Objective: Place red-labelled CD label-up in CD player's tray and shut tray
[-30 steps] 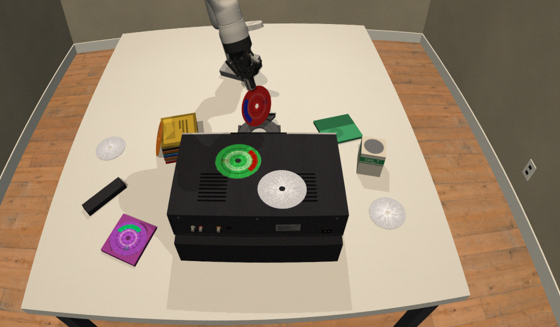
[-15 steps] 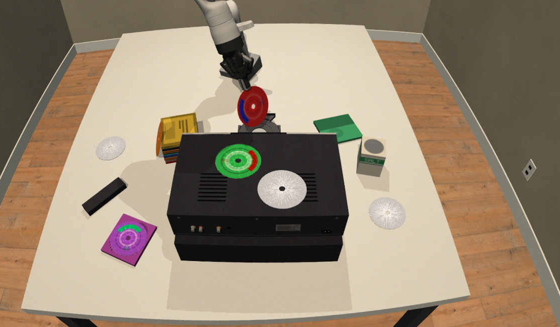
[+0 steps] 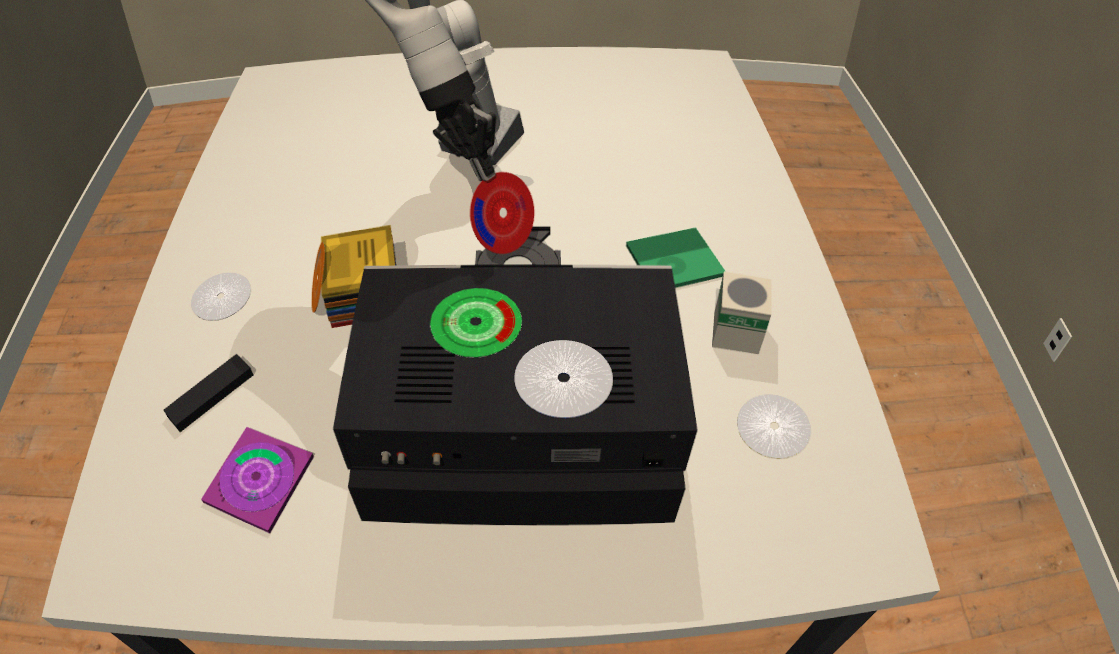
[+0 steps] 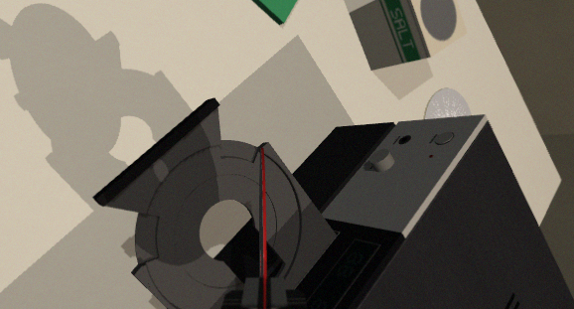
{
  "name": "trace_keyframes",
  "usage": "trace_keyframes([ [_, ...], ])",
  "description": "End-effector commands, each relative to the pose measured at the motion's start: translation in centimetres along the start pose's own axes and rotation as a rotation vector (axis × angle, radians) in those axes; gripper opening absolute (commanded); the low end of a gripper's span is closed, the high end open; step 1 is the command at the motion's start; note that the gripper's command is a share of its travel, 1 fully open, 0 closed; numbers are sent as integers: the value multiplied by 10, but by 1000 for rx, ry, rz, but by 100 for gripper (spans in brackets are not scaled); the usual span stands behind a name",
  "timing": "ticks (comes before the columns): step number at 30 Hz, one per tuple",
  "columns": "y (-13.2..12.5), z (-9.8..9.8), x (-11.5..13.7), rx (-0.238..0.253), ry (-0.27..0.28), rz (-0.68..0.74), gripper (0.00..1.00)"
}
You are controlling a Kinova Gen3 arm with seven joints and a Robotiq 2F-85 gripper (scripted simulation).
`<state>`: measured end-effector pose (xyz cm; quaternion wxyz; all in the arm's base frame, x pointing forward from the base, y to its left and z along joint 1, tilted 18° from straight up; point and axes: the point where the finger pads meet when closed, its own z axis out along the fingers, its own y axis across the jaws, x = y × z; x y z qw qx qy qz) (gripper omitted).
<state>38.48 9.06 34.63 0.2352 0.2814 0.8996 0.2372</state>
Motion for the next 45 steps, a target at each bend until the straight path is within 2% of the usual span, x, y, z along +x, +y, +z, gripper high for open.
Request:
trace_keyframes([
  [1, 1, -2, 2, -28, 2, -11, 11],
  [45, -38, 4, 1, -284, 2, -19, 11],
])
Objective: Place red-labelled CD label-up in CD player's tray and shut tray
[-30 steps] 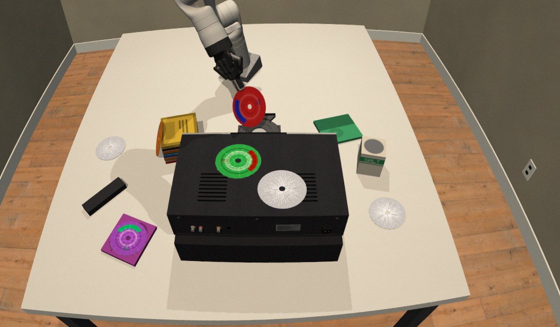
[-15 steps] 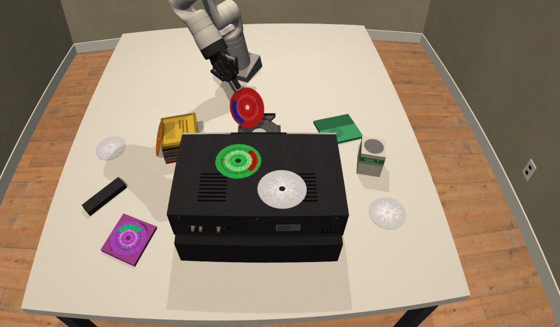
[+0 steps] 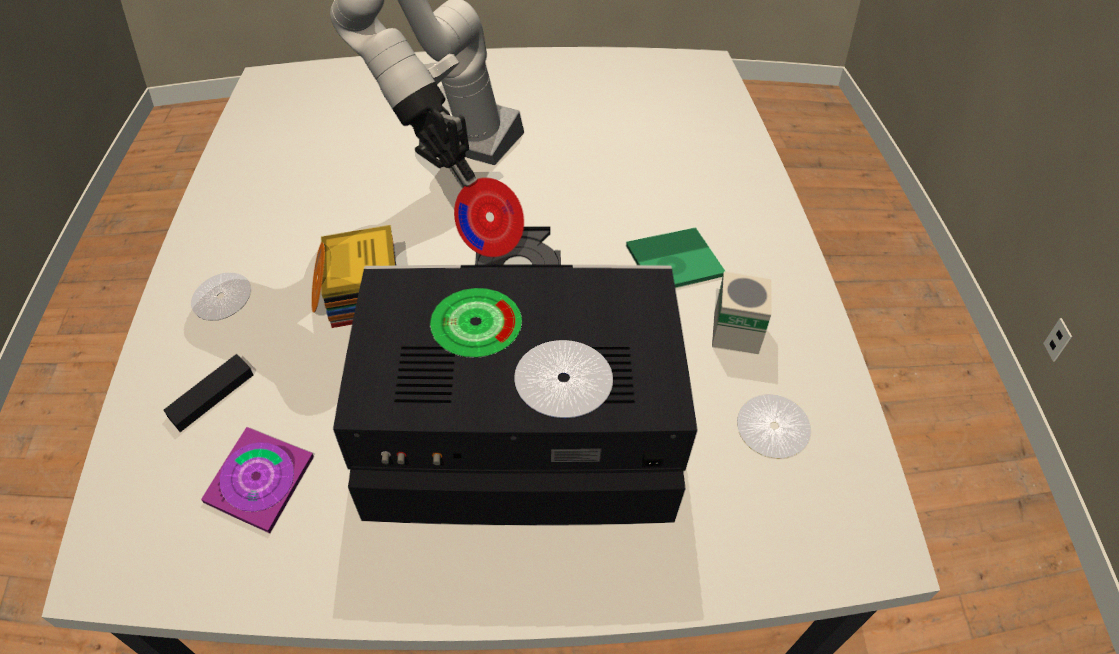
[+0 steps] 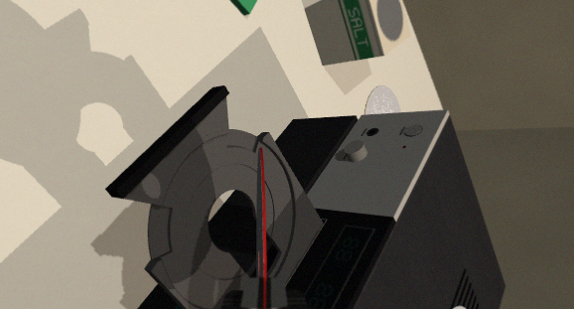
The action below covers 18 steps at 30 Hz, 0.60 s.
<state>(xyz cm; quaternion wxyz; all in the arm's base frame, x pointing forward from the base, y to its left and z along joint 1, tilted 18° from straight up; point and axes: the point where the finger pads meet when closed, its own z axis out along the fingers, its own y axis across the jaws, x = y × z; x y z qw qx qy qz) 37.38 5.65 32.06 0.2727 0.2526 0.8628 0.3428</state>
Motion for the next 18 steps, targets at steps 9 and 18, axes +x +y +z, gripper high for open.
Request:
trace_keyframes([
  [9, -2, 2, 7, -97, 17, -2, 11],
  [18, -12, 3, 7, -167, 19, -2, 11],
])
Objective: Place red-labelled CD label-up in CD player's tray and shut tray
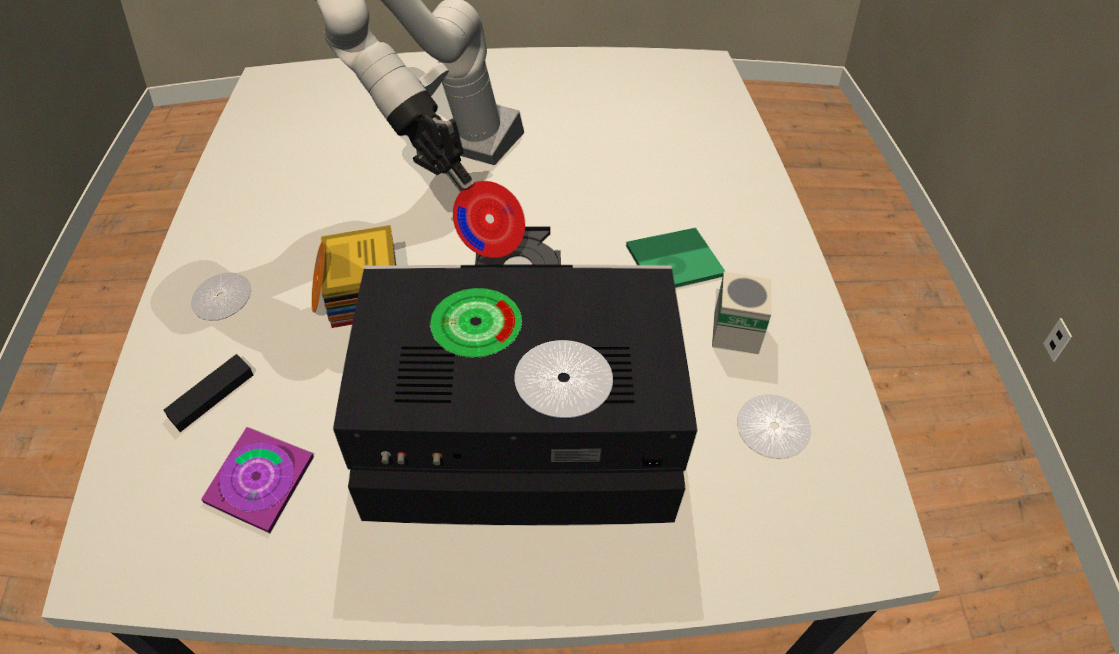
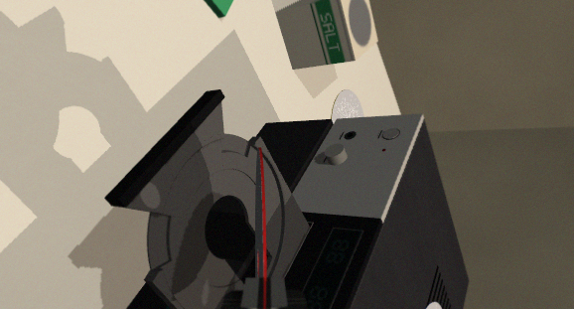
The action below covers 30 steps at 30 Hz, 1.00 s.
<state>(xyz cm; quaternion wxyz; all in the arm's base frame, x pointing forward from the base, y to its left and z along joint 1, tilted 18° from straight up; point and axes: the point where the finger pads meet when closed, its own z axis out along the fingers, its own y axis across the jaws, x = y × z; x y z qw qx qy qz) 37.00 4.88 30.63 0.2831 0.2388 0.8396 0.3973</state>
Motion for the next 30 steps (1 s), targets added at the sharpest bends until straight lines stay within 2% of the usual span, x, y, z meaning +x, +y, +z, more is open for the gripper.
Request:
trace_keyframes([
  [1, 3, 1, 5, -51, 14, -11, 11],
  [19, -8, 2, 5, -137, 15, -11, 11],
  [30, -12, 2, 5, -166, 16, -11, 11],
])
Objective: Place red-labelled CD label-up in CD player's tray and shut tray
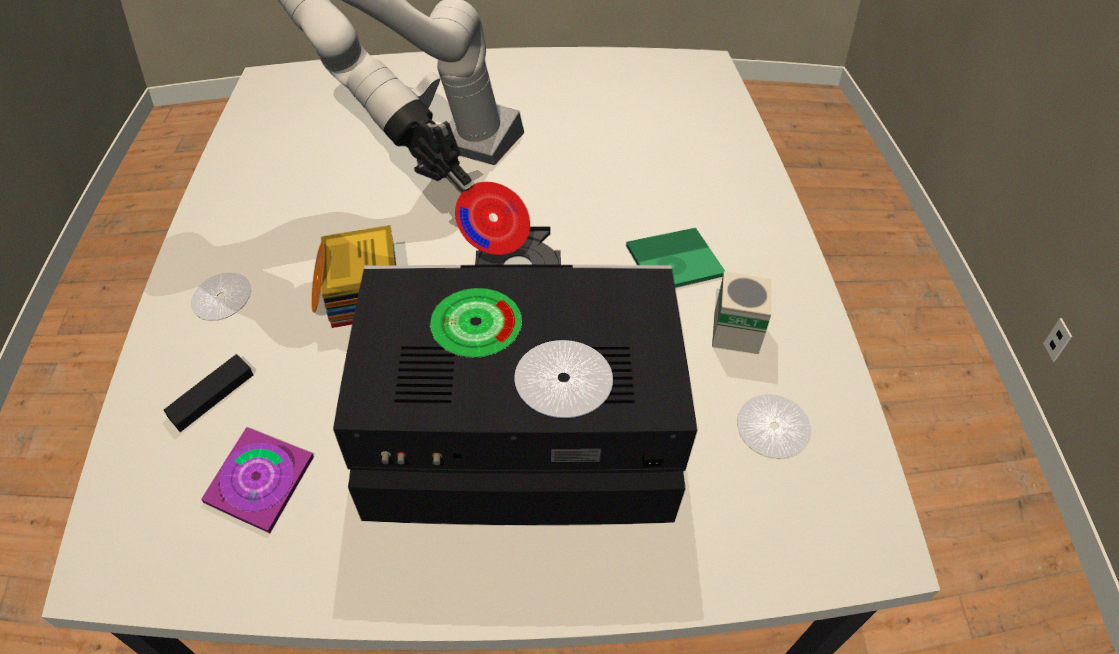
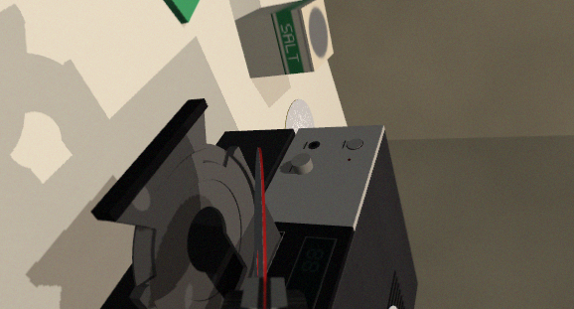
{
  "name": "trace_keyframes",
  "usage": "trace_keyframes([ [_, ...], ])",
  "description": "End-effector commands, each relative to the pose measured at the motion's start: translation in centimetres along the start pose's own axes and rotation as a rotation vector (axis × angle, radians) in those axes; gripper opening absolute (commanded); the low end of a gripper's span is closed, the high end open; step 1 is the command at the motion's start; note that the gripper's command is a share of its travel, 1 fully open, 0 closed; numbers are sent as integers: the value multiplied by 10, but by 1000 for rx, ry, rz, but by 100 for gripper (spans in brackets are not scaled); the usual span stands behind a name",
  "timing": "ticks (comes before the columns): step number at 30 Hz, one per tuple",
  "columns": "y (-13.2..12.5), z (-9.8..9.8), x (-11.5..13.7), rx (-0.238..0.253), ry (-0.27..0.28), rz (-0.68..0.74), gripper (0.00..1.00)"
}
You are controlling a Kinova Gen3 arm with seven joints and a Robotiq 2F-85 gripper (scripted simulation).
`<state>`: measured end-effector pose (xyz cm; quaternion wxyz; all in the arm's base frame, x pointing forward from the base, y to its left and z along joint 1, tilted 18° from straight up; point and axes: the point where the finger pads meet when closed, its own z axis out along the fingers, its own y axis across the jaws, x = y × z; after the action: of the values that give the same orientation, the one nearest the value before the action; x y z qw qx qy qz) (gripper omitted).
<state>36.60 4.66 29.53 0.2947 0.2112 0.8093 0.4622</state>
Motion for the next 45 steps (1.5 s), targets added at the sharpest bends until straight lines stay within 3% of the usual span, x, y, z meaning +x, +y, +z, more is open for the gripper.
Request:
trace_keyframes([
  [1, -1, 0, 1, -14, 0, -6, 11],
  [45, -3, 0, 0, -36, -1, -9, 11],
])
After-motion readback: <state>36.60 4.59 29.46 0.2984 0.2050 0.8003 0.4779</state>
